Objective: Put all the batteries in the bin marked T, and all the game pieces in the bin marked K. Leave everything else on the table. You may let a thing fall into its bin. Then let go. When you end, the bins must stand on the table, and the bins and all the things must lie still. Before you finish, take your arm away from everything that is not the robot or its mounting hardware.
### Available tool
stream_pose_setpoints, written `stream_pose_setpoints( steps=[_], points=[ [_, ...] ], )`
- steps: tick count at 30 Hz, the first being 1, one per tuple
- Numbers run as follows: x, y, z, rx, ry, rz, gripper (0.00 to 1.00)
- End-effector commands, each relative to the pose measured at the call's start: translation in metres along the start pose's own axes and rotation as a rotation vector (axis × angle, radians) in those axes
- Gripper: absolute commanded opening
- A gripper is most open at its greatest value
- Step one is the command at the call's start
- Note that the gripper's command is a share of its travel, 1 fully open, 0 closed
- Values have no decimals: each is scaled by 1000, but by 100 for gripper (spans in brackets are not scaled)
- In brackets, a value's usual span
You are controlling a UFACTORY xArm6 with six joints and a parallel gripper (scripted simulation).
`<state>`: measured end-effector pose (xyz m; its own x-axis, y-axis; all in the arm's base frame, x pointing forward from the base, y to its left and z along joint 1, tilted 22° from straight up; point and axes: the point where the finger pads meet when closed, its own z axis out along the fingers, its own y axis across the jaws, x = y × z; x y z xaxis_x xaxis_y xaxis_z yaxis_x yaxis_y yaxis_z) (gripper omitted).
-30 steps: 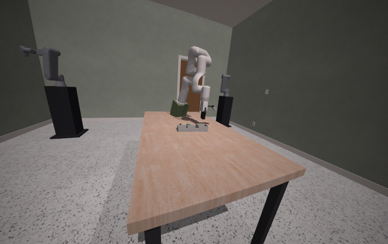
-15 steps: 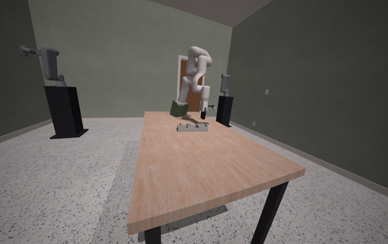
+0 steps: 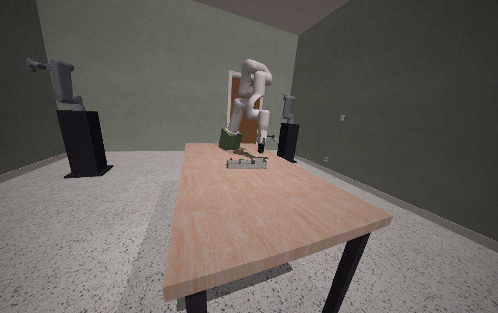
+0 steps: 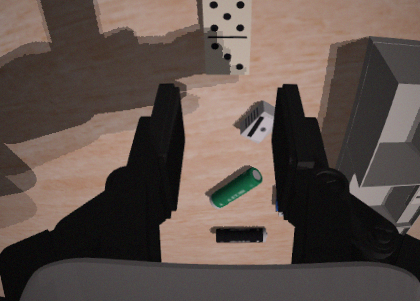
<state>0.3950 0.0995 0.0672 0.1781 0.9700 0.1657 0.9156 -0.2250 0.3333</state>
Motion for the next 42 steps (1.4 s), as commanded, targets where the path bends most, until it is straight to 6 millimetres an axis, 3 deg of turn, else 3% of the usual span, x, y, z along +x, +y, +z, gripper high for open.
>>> stream_pose_setpoints(
  steps=[1,14,42],
  points=[
    [0,0,11,-1,1,0,41],
    [0,1,54,0,1,0,41],
    [0,0,66,0,1,0,41]
  ],
)
